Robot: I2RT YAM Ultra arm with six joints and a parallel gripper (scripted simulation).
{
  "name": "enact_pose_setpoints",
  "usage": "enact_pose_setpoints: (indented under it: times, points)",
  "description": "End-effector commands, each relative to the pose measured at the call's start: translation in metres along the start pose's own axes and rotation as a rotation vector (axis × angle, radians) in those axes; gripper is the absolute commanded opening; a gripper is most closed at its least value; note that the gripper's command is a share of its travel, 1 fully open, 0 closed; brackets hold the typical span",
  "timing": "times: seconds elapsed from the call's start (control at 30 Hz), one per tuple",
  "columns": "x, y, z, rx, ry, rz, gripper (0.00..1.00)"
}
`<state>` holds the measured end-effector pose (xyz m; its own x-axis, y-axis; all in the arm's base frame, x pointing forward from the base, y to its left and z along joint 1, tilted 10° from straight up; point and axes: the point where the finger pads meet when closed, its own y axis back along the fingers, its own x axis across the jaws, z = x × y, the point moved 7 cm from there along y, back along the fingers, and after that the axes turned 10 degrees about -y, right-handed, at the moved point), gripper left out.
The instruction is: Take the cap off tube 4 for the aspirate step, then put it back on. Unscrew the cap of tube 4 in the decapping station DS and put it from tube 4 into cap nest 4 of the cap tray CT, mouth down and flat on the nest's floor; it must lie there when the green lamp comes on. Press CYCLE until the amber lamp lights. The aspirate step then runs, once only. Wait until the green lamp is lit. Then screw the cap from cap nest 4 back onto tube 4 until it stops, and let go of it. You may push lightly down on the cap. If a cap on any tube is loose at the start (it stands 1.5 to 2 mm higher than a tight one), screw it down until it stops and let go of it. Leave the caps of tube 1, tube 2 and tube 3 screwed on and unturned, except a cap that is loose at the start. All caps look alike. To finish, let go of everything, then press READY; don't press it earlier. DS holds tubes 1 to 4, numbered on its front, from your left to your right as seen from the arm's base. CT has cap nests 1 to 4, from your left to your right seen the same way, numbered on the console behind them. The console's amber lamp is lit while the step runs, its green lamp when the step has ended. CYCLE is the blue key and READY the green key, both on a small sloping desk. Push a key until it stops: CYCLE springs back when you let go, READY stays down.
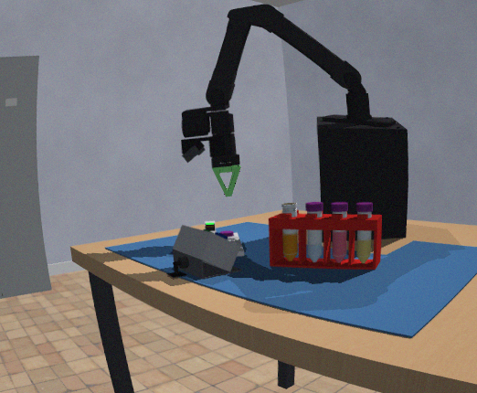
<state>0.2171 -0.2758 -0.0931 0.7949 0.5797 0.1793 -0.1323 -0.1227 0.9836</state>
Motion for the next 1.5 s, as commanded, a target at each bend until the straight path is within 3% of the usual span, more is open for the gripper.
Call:
enact_pose_setpoints:
  times: [0.0, 0.03, 0.53, 1.47]
  points:
    - [-0.001, -0.004, 0.01, -0.046, 0.001, -0.001, 0.47]
    - [-0.001, -0.004, 0.01, -0.046, 0.001, -0.001, 0.47]
    - [-0.001, -0.079, 0.014, -0.046, 0.001, 0.0, 0.47]
    - [-0.001, -0.09, 0.015, -0.046, 0.001, 0.0, 0.47]
